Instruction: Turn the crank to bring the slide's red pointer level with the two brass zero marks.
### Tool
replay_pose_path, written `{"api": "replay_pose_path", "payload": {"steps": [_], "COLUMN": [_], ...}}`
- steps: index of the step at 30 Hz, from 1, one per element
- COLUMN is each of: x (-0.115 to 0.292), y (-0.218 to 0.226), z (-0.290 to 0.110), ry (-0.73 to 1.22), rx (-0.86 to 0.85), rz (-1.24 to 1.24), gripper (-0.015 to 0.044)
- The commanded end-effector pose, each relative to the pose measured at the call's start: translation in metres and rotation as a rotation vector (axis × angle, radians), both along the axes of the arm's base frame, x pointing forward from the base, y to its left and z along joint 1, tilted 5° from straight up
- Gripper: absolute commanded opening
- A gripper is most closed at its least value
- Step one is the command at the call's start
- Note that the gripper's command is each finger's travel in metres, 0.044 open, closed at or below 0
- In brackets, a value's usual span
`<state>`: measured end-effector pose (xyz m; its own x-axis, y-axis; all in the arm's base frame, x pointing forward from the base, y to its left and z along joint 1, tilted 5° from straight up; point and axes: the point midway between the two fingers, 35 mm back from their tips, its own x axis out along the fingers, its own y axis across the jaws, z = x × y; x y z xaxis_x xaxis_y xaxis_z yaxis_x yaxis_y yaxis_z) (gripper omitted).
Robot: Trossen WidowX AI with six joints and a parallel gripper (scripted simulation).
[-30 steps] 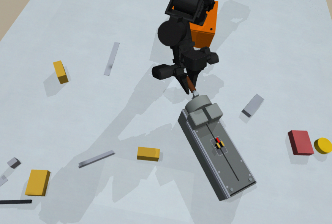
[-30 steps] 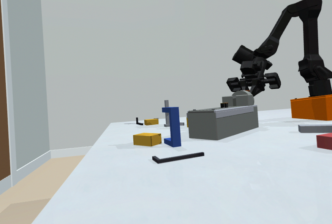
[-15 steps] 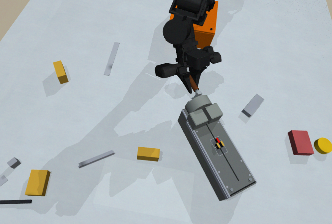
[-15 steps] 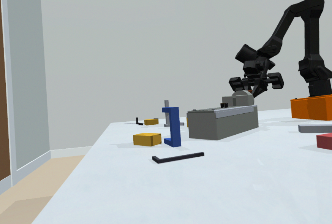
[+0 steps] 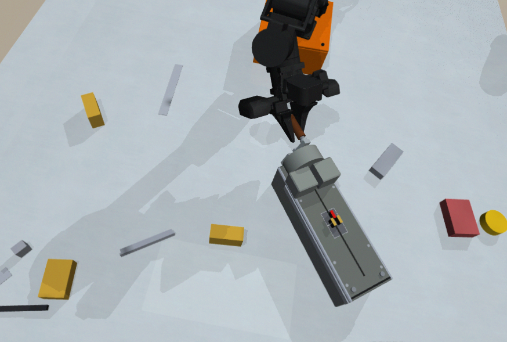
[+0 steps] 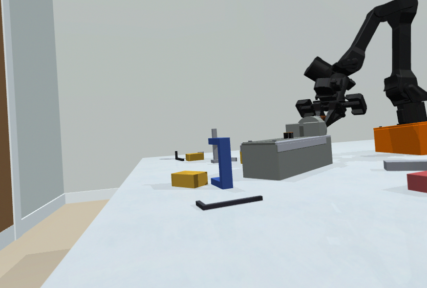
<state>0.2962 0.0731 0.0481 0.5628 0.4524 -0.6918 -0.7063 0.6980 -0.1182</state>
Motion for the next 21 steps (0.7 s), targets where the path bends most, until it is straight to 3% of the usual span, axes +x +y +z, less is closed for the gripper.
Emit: {"api": "replay_pose_path", "payload": {"steps": [1, 21], "x": [-0.0061, -0.0087], "y": [0.0058, 0.0085], "z": [-0.0037, -0.0082], "ry": [0.017, 0.017], "rx": [0.013, 0.014], "rz": [0.017, 0.017], "gripper": [0.0, 0.0]}}
